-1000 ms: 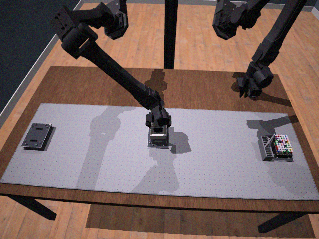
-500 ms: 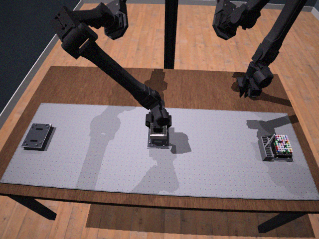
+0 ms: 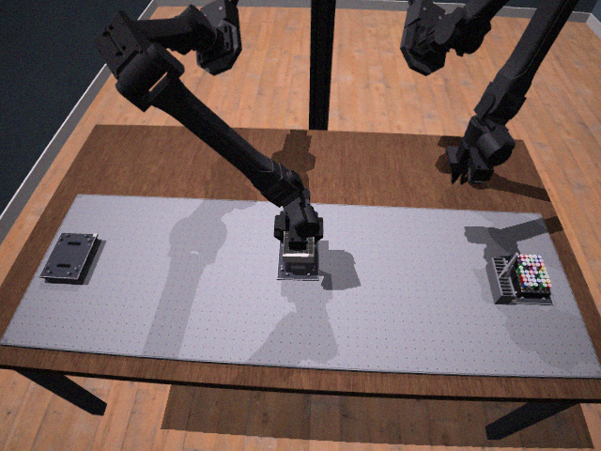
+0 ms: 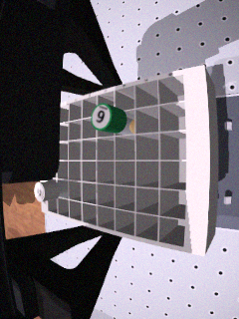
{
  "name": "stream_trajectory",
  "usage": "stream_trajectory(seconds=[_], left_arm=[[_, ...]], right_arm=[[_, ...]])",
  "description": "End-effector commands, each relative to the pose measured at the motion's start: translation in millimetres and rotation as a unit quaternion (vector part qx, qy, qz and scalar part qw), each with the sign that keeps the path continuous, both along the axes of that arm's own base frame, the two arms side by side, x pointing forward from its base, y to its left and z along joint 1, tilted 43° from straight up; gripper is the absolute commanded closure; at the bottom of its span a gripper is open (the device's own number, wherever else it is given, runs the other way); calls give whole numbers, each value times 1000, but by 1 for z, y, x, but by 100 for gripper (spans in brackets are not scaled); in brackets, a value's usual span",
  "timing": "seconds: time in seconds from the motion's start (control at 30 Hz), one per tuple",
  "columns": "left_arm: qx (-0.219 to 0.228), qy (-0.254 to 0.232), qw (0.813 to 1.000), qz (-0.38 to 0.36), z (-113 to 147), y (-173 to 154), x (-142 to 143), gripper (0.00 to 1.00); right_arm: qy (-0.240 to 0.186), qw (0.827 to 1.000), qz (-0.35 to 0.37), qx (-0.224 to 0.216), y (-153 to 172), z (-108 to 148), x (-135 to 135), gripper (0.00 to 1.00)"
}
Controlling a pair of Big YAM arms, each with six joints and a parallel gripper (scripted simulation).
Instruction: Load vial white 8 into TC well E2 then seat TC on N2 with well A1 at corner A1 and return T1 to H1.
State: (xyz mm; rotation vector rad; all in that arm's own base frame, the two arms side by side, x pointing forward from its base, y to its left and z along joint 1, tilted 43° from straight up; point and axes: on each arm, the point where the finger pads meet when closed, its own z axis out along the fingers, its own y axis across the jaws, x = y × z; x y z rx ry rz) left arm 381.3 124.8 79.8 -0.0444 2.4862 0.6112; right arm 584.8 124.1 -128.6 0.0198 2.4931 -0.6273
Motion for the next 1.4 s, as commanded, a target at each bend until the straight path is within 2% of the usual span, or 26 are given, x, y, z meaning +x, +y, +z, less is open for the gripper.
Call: stream_trajectory(seconds=[0.0, 0.17, 0.2, 0.3, 0.33, 0.4, 0.47, 0.53, 0.63, 0.87, 0.97, 1.0, 1.1, 1.37], left_arm=[[-1, -7, 1000, 4, 4, 1, 3, 76], [-1, -7, 1000, 4, 4, 1, 3, 76], [-1, -7, 1000, 4, 4, 1, 3, 76], [-1, -7, 1000, 4, 4, 1, 3, 76], [-1, -7, 1000, 4, 4, 1, 3, 76], [-1, -7, 1000, 4, 4, 1, 3, 76], [-1, -7, 1000, 4, 4, 1, 3, 76], [-1, -7, 1000, 4, 4, 1, 3, 76], [-1, -7, 1000, 4, 4, 1, 3, 76], [-1, -7, 1000, 4, 4, 1, 3, 76], [-1, -7, 1000, 4, 4, 1, 3, 76], [-1, -7, 1000, 4, 4, 1, 3, 76], [-1, -7, 1000, 4, 4, 1, 3, 76], [-1, -7, 1000, 4, 4, 1, 3, 76]], right_arm=[[-13, 1000, 8, 7, 18, 15, -1, 100], [-13, 1000, 8, 7, 18, 15, -1, 100], [-19, 1000, -11, 11, -21, 22, 1, 100], [-8, 1000, -11, 7, -27, 27, 3, 100], [-16, 1000, -11, 10, -25, 35, 14, 100], [-16, 1000, -11, 10, -25, 35, 14, 100], [-22, 1000, 7, 12, -6, 37, 10, 100], [-19, 1000, 8, 11, -9, 35, 6, 100], [-18, 1000, -11, 10, -37, 37, 9, 100], [-20, 1000, -11, 10, -47, 43, 8, 100], [-20, 1000, -7, 10, -44, 44, 7, 100], [-16, 1000, 8, 9, -28, 44, 3, 100], [-20, 1000, -11, 10, -55, 47, 7, 100], [-19, 1000, -10, 10, -65, 53, 5, 100]])
